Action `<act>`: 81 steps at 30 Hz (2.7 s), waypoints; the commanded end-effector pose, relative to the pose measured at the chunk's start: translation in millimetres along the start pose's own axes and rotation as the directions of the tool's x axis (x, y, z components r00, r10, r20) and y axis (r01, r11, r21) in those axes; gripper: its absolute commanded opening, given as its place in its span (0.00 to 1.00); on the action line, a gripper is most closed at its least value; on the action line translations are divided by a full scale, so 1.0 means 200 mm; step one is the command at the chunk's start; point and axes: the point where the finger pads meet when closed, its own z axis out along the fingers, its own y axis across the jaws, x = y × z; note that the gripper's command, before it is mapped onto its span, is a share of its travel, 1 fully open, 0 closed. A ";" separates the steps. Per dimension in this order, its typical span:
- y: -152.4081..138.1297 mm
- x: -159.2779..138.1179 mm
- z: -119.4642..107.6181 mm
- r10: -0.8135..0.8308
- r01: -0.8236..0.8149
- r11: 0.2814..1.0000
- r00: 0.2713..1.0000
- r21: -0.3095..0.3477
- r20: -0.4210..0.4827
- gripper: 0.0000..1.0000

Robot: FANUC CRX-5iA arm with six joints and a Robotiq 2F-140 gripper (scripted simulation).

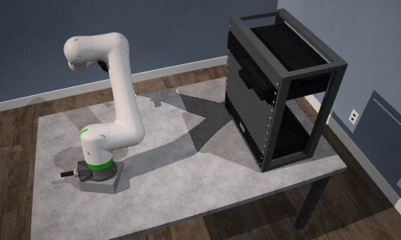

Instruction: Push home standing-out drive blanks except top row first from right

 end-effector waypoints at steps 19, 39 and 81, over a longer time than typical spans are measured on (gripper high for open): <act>0.00 0.00 0.00 0.000 0.000 1.000 1.000 0.000 0.000 1.00; 0.00 0.00 0.00 0.000 0.000 1.000 1.000 0.000 0.000 1.00; 0.01 0.00 0.11 -0.013 0.012 1.000 0.997 0.007 0.082 1.00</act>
